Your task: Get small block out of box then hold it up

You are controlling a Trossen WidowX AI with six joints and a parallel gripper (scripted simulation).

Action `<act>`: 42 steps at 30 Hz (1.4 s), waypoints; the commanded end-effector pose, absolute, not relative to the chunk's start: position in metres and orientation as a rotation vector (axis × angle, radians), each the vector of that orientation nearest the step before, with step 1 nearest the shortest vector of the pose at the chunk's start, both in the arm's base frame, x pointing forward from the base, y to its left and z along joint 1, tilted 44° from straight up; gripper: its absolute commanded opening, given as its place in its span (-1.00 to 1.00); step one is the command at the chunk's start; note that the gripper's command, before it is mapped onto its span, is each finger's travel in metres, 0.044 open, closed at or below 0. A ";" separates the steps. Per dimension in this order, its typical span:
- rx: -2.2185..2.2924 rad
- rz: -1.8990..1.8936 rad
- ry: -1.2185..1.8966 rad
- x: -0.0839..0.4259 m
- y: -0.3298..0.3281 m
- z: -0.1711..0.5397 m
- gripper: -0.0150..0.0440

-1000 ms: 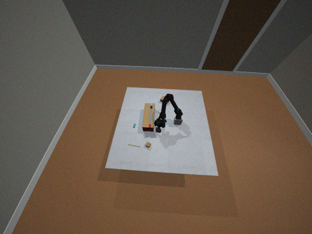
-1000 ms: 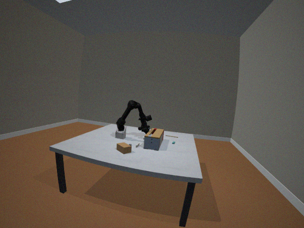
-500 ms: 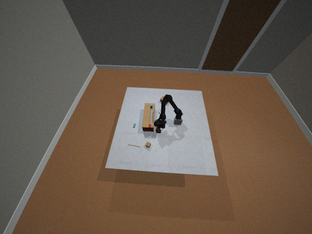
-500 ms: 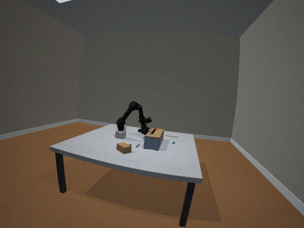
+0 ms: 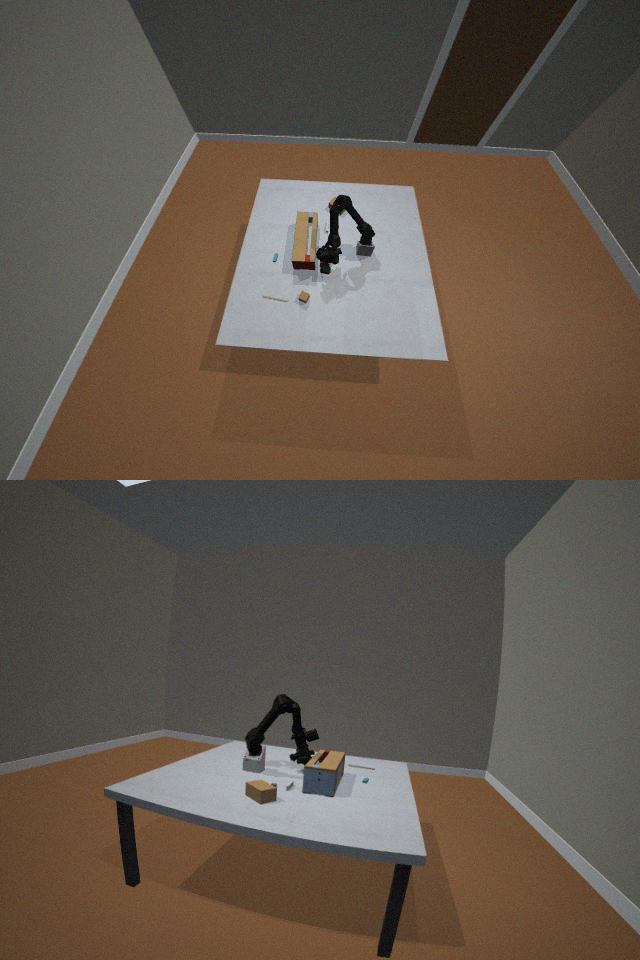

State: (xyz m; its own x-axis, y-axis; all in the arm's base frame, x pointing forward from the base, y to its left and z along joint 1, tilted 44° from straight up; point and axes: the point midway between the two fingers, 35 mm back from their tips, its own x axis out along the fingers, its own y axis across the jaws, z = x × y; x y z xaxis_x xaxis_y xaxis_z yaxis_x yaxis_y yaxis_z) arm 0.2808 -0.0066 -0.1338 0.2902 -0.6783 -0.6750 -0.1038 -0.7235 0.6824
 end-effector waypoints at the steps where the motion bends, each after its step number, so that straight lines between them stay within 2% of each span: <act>1: 2.040 -1.444 -0.697 0.281 -0.007 -0.133 -0.19; 2: 2.040 -1.444 -0.697 0.281 -0.007 -0.133 -0.22; 5: 2.042 -1.446 -0.696 0.283 -0.002 -0.129 -0.48; 6: 2.043 -1.447 -0.695 0.284 0.002 -0.126 -0.49; 19: 2.045 -1.452 -0.689 0.289 0.037 -0.088 -0.49; 37: 1.864 -1.478 -0.116 0.253 0.118 -0.028 -0.49; 42: 1.844 -1.474 -0.072 0.249 0.123 -0.024 -0.49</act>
